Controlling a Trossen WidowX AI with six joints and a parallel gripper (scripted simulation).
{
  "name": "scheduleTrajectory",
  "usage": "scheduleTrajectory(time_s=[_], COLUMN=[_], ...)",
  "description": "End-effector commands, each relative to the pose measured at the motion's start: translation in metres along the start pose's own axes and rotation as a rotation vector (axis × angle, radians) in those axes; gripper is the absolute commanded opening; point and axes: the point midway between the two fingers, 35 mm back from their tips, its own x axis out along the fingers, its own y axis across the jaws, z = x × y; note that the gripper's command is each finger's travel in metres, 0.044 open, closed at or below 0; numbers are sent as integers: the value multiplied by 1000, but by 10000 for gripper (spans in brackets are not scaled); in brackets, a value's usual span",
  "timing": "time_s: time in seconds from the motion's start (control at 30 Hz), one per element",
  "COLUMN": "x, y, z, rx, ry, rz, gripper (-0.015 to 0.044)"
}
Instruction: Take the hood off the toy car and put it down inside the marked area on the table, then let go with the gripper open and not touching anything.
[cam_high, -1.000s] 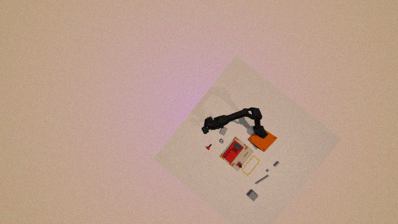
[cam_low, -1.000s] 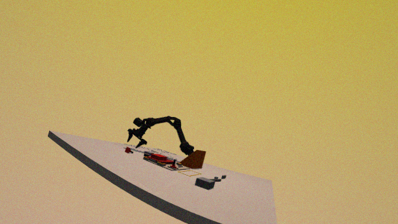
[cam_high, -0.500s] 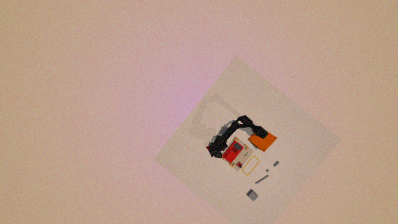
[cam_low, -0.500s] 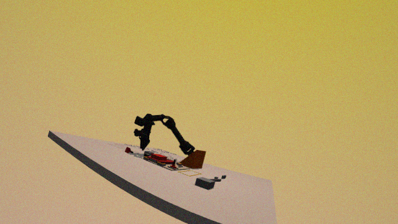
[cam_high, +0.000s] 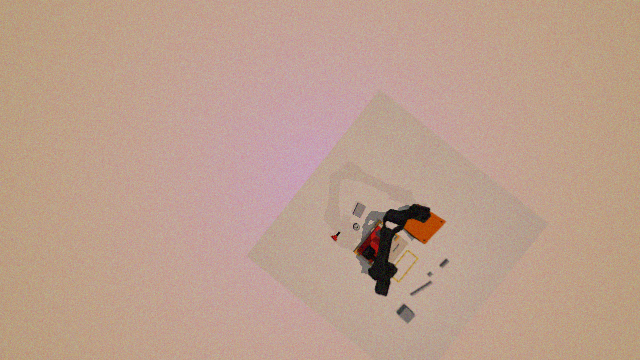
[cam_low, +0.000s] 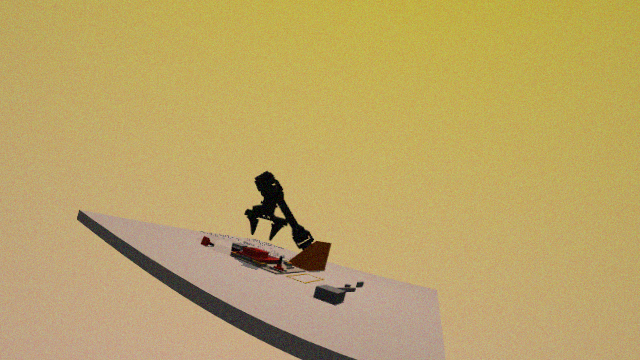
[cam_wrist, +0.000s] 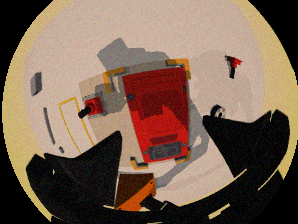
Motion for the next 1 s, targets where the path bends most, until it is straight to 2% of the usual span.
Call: scheduleTrajectory(time_s=[0.0, 0.97], x=[0, 23], y=[-5, -5], z=[1, 2], rx=[-11, -11], ry=[3, 2], rz=[-13, -12], gripper=[440, 440])
